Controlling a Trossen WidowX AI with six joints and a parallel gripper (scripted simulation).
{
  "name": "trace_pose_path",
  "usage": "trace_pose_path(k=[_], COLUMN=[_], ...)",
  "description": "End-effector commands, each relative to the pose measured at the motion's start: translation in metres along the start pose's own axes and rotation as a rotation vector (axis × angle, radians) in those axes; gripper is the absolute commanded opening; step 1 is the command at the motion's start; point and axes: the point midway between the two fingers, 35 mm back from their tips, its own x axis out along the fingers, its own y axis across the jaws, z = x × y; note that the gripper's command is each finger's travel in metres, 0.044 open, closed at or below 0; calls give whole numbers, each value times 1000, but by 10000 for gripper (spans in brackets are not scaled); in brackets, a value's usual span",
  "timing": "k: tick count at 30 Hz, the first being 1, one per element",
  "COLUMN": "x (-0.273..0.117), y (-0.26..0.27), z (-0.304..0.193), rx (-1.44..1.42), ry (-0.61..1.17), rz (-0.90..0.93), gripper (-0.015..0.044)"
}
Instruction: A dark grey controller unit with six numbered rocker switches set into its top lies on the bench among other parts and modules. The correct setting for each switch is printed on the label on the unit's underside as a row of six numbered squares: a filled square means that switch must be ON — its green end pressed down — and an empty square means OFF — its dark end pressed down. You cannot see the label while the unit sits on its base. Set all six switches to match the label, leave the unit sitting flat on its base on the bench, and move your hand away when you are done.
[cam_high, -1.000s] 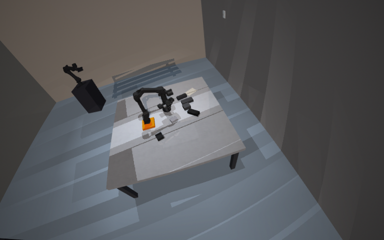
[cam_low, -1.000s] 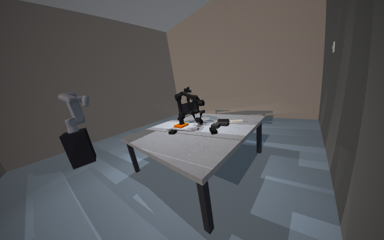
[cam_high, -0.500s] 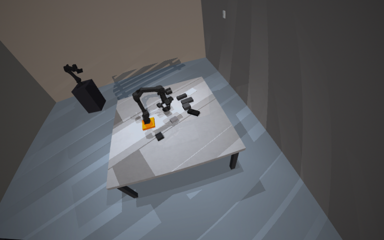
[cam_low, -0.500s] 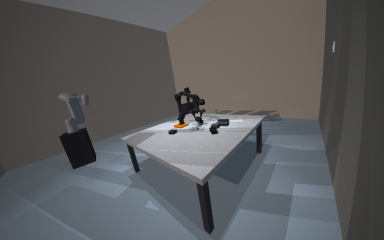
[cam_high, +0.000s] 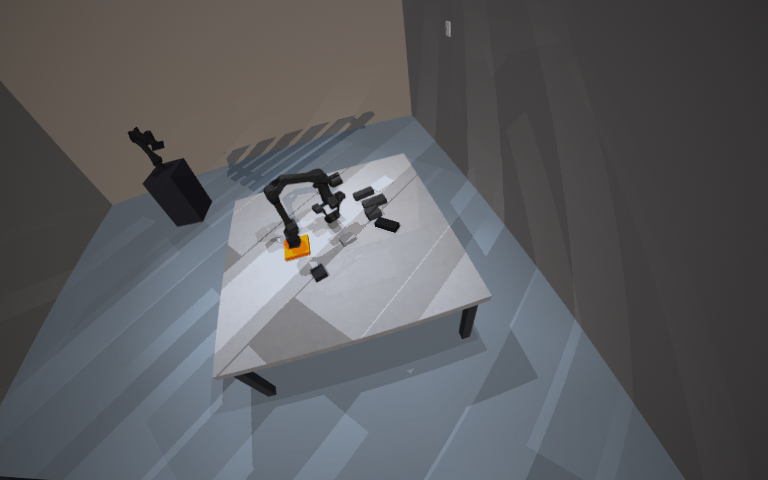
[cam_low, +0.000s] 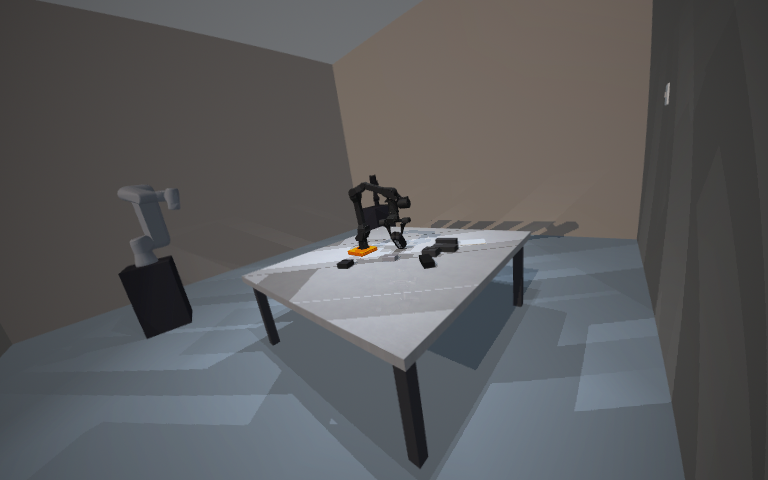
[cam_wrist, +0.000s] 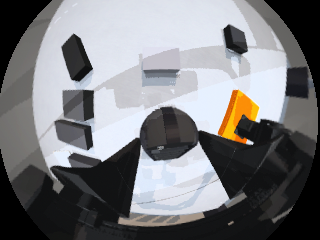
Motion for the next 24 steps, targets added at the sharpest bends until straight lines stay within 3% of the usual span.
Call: trace_pose_path(k=[1,24], x=[-4,-12], y=[2,2], z=[-5,-22], rx=[0,0], ry=[1,-44], rz=[8,8], gripper=[336,336])
